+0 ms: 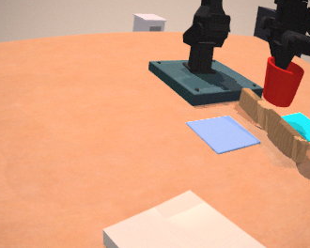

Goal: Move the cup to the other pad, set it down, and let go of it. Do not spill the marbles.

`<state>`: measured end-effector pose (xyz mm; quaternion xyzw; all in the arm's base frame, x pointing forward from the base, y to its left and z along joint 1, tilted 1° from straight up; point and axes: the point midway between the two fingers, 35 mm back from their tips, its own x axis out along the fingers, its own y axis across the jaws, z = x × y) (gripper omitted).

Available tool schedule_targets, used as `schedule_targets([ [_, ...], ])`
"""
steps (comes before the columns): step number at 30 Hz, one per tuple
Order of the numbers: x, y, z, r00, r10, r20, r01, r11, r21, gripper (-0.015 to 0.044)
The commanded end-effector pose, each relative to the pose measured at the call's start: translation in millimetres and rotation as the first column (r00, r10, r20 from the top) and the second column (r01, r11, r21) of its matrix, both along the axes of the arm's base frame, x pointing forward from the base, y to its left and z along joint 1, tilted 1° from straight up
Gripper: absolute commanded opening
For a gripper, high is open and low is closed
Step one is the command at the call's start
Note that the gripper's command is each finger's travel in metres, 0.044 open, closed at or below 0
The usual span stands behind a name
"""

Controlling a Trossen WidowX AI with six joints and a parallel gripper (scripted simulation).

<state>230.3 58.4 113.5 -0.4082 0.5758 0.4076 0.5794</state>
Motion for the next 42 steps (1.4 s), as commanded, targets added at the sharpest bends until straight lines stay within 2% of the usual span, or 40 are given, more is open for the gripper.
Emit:
schedule_targets([
  [1, 0.3, 7.3, 0.7, 1.000, -0.003, 0.000, 0.003, 1.000, 0.002, 0.0000],
  [42, -3.0, 88.5, 4.0, 1.000, -0.003, 0.000, 0.003, 1.000, 0.008, 0.0000],
])
